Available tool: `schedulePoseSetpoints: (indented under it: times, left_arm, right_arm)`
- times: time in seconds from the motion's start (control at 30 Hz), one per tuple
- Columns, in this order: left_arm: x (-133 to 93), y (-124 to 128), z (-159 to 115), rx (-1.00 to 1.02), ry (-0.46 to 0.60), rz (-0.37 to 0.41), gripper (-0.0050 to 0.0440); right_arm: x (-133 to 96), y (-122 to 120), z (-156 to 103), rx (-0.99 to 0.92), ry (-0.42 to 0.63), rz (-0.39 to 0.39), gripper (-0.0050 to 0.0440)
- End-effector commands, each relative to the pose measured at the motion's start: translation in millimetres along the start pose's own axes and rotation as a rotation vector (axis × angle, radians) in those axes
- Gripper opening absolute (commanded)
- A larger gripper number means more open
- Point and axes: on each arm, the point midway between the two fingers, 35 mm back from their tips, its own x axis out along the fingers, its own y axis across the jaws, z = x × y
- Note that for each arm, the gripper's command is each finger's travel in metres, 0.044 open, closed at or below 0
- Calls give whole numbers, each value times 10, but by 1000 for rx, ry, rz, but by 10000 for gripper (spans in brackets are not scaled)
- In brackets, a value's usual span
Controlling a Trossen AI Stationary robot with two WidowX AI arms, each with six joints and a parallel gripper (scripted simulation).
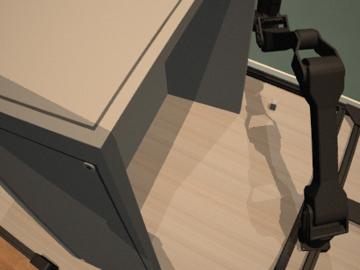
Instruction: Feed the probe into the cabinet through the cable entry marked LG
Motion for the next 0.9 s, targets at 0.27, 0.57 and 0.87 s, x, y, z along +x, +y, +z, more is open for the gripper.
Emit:
schedulePoseSetpoints:
  times: [0.27, 0.57, 0.87]
  left_arm:
    - [-193, -26, -24, 196, -58, -12, 440]
    - [-438, 91, -334, 277, 23, 21, 440]
    - [-587, -230, -548, 256, 55, -24, 440]
  right_arm:
    - [2, 8, 4, -8, -2, 1, 0]
    - [2, 8, 4, -8, -2, 1, 0]
    - [2, 8, 4, -8, -2, 1, 0]
